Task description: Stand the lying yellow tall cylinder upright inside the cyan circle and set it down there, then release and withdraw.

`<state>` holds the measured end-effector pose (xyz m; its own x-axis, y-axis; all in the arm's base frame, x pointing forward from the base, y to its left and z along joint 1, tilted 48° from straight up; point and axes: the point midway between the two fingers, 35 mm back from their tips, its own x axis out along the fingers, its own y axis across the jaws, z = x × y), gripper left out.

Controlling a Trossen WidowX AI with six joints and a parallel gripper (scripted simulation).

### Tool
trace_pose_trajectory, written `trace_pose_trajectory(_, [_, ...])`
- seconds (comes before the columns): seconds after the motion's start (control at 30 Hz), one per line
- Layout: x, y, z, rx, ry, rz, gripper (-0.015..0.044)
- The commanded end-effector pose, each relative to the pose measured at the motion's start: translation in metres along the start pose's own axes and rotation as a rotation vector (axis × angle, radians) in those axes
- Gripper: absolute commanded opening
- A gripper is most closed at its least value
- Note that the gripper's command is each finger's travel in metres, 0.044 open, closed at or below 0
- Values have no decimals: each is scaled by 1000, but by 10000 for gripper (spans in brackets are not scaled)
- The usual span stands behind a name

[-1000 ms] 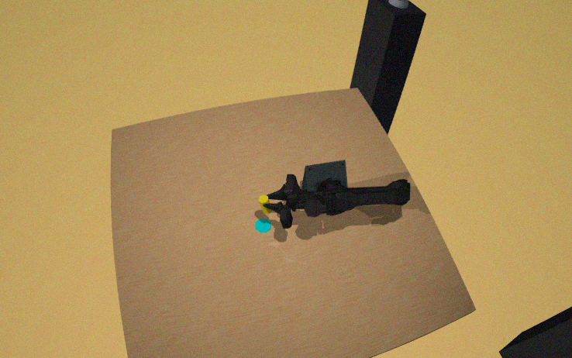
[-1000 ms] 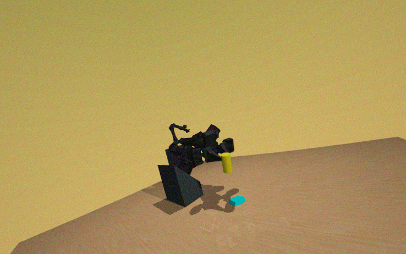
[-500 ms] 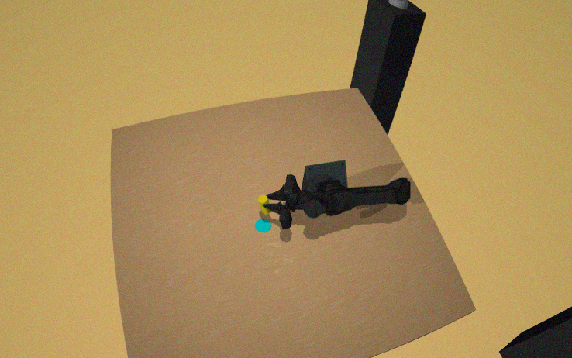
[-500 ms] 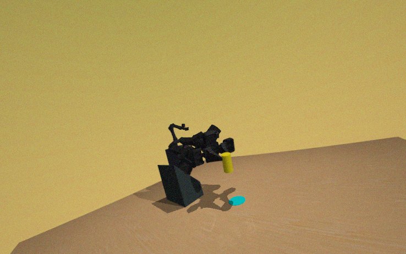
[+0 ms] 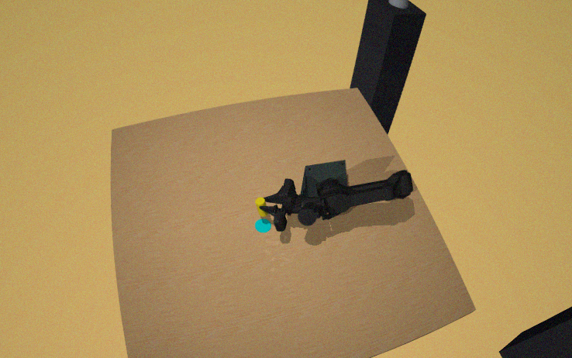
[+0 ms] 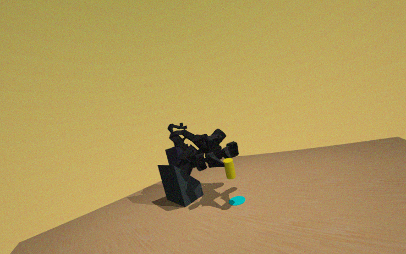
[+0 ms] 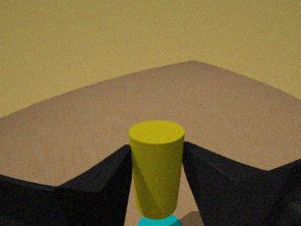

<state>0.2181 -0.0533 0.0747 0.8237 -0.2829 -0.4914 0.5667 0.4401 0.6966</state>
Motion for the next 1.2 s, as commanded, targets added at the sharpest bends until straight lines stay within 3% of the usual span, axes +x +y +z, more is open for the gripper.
trace_pose_trajectory(0.0, [3,-1,-4,12,-6,-17,105])
trace_pose_trajectory(1.17, [17,-3,-52,35,-99,-74,105])
